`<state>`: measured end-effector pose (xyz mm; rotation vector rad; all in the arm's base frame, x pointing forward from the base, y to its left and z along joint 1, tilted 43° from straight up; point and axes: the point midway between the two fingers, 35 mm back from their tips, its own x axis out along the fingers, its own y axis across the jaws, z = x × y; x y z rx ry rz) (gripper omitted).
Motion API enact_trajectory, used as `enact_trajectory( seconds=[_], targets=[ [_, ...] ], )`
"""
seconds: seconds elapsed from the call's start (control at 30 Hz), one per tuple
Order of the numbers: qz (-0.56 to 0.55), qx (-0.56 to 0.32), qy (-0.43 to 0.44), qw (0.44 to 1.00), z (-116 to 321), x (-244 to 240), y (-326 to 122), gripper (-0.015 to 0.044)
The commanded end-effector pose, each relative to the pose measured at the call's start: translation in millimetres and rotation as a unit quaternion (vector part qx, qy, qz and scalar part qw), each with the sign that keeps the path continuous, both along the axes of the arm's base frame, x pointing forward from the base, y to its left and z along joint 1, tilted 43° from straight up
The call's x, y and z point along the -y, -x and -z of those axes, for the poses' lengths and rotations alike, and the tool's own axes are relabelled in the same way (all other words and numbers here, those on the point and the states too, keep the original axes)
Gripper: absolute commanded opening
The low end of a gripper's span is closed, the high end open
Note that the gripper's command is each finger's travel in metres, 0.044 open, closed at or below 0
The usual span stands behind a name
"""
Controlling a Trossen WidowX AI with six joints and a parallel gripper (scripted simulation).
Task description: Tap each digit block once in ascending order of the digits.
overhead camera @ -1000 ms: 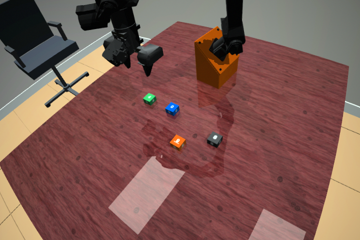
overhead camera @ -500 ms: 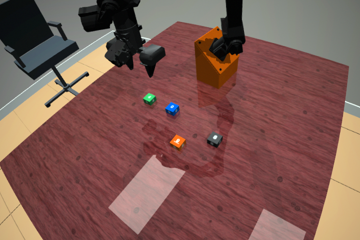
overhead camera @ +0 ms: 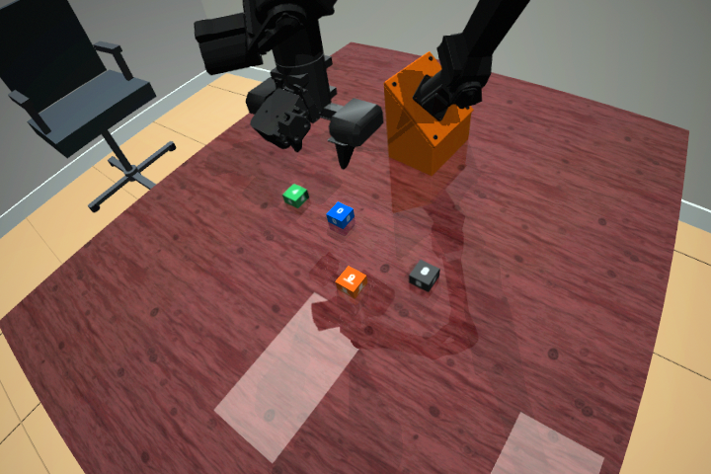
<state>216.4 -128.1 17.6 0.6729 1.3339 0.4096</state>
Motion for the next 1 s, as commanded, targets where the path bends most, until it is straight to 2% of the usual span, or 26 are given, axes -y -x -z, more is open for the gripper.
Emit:
enact_trajectory(
  seconds=[0.0, 0.63, 0.77, 0.97],
  targets=[
    [0.007, -0.007, -0.007, 1.000, -3, -9, 4, 0.0400],
    [0.008, -0.007, -0.006, 1.000, -5, -10, 2, 0.0400],
    [0.010, -0.010, 0.003, 1.000, -39, -38, -26, 0.0400],
    [0.009, -0.006, -0.005, 1.000, -110, -112, -55, 0.0400]
  ],
)
